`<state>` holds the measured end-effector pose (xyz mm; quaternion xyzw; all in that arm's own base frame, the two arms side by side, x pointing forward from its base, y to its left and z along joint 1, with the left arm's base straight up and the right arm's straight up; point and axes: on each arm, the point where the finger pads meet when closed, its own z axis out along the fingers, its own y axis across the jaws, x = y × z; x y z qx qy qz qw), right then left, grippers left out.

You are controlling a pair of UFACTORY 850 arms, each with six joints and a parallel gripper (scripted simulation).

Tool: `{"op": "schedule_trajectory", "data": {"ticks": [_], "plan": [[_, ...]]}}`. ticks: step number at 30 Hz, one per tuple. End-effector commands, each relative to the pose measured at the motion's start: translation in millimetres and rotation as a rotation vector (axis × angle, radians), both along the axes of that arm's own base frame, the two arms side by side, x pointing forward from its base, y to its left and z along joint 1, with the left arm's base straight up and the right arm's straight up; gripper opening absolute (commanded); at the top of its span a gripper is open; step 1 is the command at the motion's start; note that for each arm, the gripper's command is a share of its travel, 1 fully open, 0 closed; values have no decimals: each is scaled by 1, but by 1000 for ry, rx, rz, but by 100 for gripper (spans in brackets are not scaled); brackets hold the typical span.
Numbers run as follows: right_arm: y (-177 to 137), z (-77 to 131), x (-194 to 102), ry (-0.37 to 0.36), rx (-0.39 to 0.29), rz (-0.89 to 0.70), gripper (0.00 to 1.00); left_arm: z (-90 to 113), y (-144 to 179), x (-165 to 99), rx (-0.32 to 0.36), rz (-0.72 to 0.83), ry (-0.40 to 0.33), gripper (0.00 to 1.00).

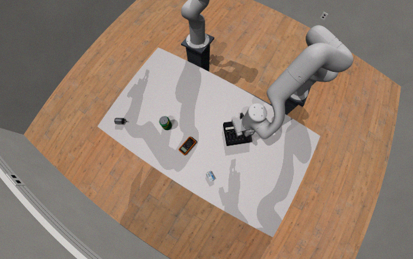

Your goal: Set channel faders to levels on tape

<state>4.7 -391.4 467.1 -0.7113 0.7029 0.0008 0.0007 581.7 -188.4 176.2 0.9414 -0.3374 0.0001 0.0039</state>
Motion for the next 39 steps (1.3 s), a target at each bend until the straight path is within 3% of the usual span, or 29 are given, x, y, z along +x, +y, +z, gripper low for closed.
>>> {"op": "schedule_trajectory", "data": {"ticks": [1,5,20,28,39], "plan": [[0,1,0,0,-2,0,100,5,-6,-2,15,167,-5,100],[0,1,0,0,-2,0,100,6,-7,-3,14,216,-5,100],[0,1,0,0,-2,0,100,16,-21,-10,8,623,-1,100],[0,1,0,0,-2,0,100,19,-24,-12,7,731,1,100],[0,1,0,0,-2,0,100,19,-24,-12,7,743,1,100]]}}
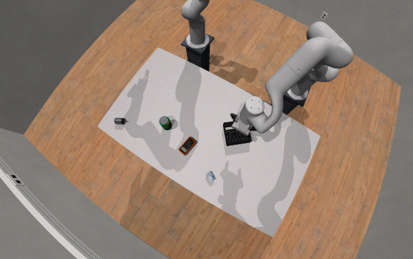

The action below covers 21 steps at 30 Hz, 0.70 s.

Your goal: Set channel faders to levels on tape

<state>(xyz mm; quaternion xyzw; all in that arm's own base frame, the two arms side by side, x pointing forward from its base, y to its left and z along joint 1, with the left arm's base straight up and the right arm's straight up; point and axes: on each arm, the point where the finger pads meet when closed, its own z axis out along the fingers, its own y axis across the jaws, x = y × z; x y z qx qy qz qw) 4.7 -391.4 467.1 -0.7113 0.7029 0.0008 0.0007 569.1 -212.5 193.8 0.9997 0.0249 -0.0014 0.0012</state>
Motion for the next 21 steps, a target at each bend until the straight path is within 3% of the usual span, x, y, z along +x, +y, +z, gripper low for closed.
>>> {"op": "schedule_trajectory", "data": {"ticks": [1,8,12,17,21], "plan": [[0,1,0,0,-2,0,100,1,0,1,1,5,-2,100],[0,1,0,0,-2,0,100,-1,-3,2,1,29,-2,100],[0,1,0,0,-2,0,100,-19,-19,7,2,192,-2,100],[0,1,0,0,-2,0,100,-26,-25,9,2,250,-2,100],[0,1,0,0,-2,0,100,-41,-39,13,2,387,-2,100]]}}
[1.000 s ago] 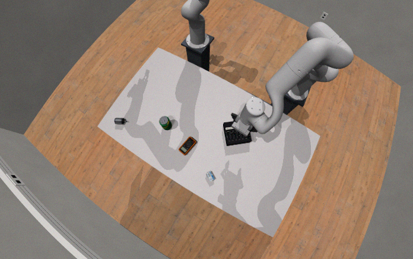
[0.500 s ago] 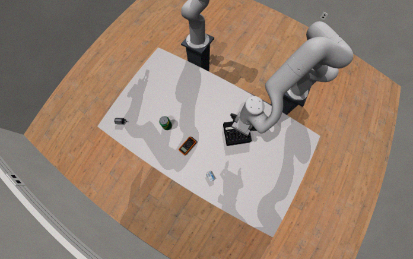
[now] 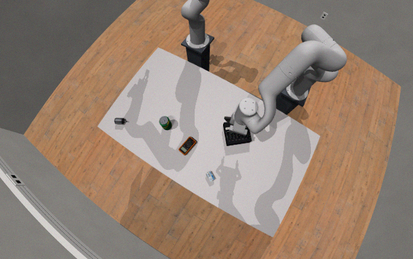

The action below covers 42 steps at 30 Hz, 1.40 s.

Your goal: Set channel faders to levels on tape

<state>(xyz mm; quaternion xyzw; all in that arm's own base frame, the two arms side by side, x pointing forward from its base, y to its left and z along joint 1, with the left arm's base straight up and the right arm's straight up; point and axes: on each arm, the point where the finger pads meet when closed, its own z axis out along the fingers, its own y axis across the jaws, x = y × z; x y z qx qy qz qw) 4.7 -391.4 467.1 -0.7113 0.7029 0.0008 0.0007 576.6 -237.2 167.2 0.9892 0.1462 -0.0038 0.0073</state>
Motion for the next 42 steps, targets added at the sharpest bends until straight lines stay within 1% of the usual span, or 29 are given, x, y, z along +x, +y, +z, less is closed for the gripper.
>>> {"op": "schedule_trajectory", "data": {"ticks": [1,11,17,18,42], "plan": [[0,1,0,0,-2,0,100,-17,-17,6,15,167,-4,100],[0,1,0,0,-2,0,100,-46,-42,10,16,410,-2,100],[0,1,0,0,-2,0,100,-51,-45,11,16,447,-2,100],[0,1,0,0,-2,0,100,-51,-45,11,16,447,-2,0],[0,1,0,0,-2,0,100,-51,-45,11,16,447,-2,0]]}}
